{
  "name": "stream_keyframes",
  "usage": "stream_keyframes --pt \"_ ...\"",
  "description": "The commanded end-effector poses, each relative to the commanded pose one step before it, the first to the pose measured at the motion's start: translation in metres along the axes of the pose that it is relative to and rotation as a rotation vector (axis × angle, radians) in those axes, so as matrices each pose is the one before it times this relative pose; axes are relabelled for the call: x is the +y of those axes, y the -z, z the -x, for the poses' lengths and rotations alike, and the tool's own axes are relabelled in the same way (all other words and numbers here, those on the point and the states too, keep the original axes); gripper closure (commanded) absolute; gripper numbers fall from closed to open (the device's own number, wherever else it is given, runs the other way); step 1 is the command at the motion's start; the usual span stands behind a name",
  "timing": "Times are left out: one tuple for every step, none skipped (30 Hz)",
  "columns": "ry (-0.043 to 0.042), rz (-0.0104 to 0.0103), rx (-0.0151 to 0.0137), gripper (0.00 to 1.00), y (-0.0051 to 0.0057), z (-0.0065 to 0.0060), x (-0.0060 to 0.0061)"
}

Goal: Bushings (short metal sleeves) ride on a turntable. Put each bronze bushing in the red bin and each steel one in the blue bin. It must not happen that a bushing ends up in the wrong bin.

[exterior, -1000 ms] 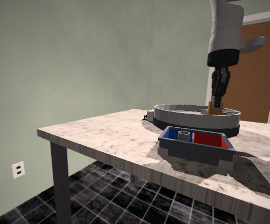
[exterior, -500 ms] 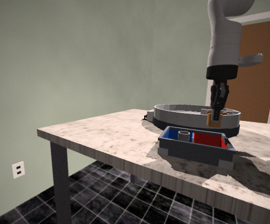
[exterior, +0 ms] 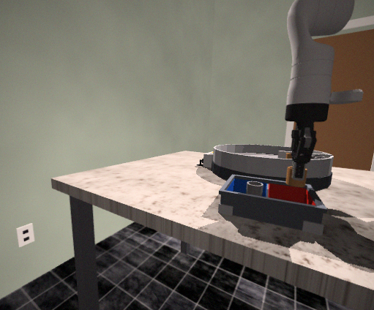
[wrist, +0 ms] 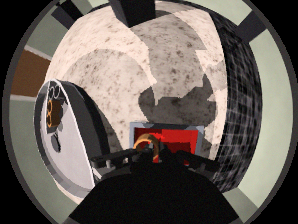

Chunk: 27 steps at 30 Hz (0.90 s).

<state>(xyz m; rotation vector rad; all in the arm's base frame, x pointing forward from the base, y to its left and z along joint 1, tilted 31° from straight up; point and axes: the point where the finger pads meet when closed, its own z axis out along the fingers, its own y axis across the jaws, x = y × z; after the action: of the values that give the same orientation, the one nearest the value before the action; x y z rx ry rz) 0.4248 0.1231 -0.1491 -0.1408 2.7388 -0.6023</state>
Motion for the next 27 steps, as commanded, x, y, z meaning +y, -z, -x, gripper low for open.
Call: stream_keyframes --pt "0.00075 0.00029 -0.00056 1.0 0.00016 0.00004 0.00037" --pt "-0.00049 0.00062 -0.00032 1.0 -0.00089 0.00031 0.00013" --pt "0.00005 -0.00008 0.00003 1.0 -0.00123 -0.00001 -0.00002" --pt "0.00005 -0.00008 0.00003 1.0 -0.00123 -0.00001 -0.00002" --pt "0.00005 -0.00008 0.00003 1.0 -0.00123 -0.00001 -0.00002" --pt "0.00005 -0.00008 0.00003 1.0 -0.00123 -0.00001 -0.00002" --pt "0.0 0.0 0.0 1.0 0.0 0.0 0.0" --pt "0.0 0.0 0.0 1.0 0.0 0.0 0.0" --pt "0.0 0.0 0.0 1.0 0.0 0.0 0.0" --pt "0.00005 -0.00008 0.00003 1.0 -0.00123 -0.00001 -0.00002" --pt "0.00005 -0.00008 0.00003 1.0 -0.00123 -0.00001 -0.00002" --pt "0.00005 -0.00008 0.00003 1.0 -0.00123 -0.00001 -0.00002" --pt "0.00005 -0.00008 0.00003 1.0 -0.00123 -0.00001 -0.00002" --pt "0.00005 -0.00008 0.00003 1.0 -0.00123 -0.00001 -0.00002" --pt "0.0 0.0 0.0 1.0 0.0 0.0 0.0" --pt "0.0 0.0 0.0 1.0 0.0 0.0 0.0" --pt "0.0 0.0 0.0 1.0 0.0 0.0 0.0" --pt "0.0 0.0 0.0 1.0 0.0 0.0 0.0" --pt "0.0 0.0 0.0 1.0 0.0 0.0 0.0" --pt "0.0 0.0 0.0 1.0 0.0 0.0 0.0" --pt "0.0 0.0 0.0 1.0 0.0 0.0 0.0" --pt "0.0 0.0 0.0 1.0 0.0 0.0 0.0" --pt "0.0 0.0 0.0 1.0 0.0 0.0 0.0" --pt "0.0 0.0 0.0 1.0 0.0 0.0 0.0" --pt "-0.00021 0.00029 -0.00016 1.0 -0.00105 0.00014 0.00008" --pt "0.00002 -0.00003 0.00002 1.0 -0.00122 -0.00002 -0.00001" --pt "0.00002 -0.00003 0.00002 1.0 -0.00122 -0.00002 -0.00001"
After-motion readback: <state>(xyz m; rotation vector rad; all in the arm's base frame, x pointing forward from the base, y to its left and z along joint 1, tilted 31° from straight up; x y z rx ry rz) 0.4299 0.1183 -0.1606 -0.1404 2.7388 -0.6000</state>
